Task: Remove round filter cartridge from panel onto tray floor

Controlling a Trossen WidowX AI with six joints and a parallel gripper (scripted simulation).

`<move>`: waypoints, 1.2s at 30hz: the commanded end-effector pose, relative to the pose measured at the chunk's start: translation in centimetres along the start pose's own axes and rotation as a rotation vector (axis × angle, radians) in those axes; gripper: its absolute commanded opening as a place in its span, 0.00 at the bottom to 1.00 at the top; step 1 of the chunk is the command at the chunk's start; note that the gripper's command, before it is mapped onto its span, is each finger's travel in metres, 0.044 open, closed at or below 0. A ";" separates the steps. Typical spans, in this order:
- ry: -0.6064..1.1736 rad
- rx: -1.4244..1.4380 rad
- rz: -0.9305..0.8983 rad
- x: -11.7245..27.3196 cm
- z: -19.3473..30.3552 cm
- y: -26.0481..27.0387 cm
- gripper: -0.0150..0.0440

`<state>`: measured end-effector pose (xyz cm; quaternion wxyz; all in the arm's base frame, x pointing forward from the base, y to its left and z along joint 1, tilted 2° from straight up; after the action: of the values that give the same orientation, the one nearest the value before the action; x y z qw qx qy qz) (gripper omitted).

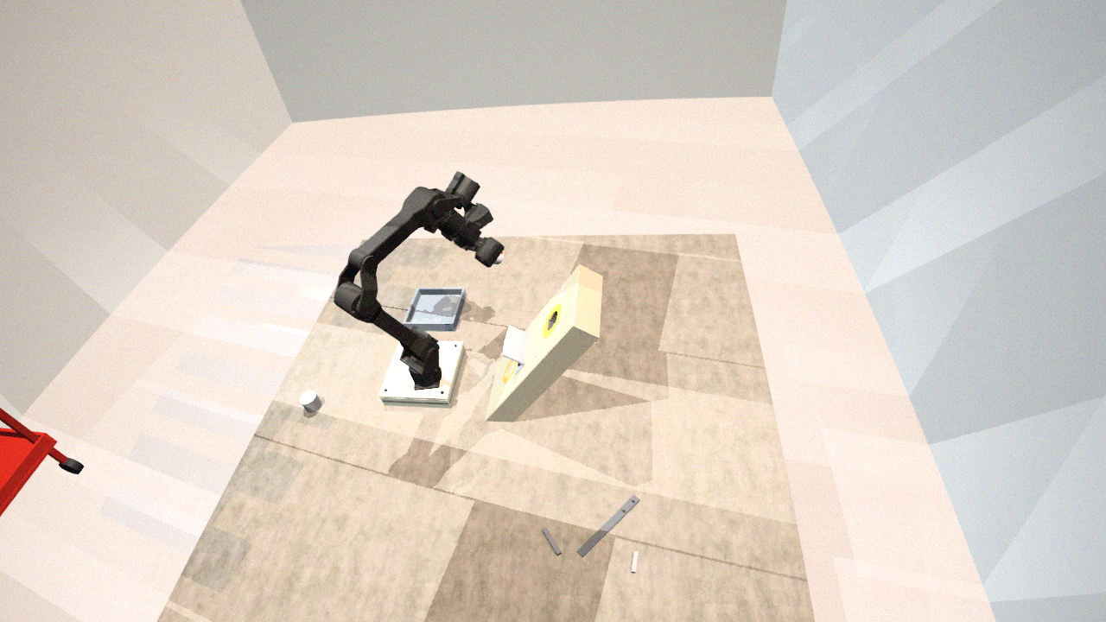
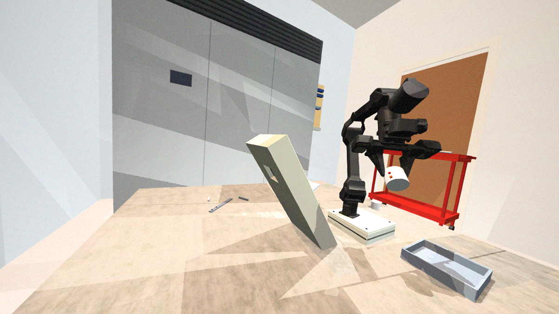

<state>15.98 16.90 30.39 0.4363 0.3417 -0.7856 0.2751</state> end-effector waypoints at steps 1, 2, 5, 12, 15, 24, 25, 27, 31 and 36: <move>-0.022 0.100 -0.054 -0.2 -0.4 1.7 0.25; -0.027 0.126 -0.069 -0.2 -0.4 2.2 0.25; -0.043 0.207 -0.112 -0.2 -0.6 3.6 0.25; -0.053 0.257 -0.139 -0.5 -0.6 4.6 0.25; -0.060 0.301 -0.164 -1.3 -0.3 6.0 0.25; -0.081 0.441 -0.245 -3.8 1.4 10.3 0.25; -0.083 0.456 -0.254 -4.0 1.7 10.8 0.25; -0.088 0.487 -0.272 -4.5 2.2 11.8 0.25; -0.096 0.550 -0.308 -5.4 3.4 13.6 0.25; -0.107 0.628 -0.353 -6.4 5.2 15.7 0.25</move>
<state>4.81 24.54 21.17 0.3214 0.5855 -0.6280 0.3994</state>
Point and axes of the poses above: the point midway between the two fingers, 35 mm back from their tips, its own x axis back along the fingers, its own y axis across the jaws, z = x × y, the point moved 6 cm from there along x, back along the fingers, and after that the axes turned 14 degrees about x, right-handed, at the moved point
